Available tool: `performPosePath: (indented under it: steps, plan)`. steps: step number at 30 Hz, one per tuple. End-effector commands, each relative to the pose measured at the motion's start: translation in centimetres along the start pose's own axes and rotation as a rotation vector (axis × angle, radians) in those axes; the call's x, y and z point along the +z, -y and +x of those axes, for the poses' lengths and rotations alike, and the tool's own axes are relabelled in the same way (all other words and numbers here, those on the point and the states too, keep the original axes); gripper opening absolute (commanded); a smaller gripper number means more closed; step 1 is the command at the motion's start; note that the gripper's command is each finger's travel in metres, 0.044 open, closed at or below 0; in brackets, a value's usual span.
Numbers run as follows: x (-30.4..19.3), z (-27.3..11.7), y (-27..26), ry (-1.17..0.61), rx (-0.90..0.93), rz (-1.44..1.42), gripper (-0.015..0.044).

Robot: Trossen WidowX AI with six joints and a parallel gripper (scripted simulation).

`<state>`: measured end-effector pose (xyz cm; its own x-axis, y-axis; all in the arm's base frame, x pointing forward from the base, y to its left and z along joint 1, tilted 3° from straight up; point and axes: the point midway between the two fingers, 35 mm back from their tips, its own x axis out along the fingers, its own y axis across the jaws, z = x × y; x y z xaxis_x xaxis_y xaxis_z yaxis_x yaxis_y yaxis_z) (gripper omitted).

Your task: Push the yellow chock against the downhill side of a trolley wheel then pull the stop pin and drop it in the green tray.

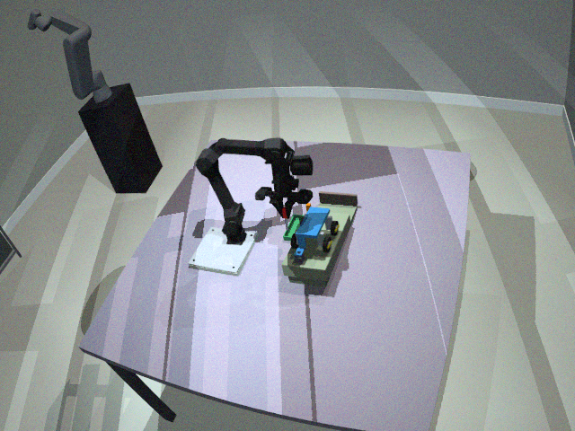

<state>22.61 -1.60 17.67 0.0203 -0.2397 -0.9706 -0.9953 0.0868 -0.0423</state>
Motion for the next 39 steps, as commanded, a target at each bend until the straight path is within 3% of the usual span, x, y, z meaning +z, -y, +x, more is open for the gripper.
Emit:
performPosePath:
  steps: [1,27,39]
  plan:
    - [1.6,-0.2,-0.1,-0.005,0.000,0.004,0.0000]
    - [9.1,-1.3,-0.5,0.003,0.001,-0.001,0.0000]
    - [8.9,-1.2,-0.6,0.066,-0.027,-0.332,0.0000]
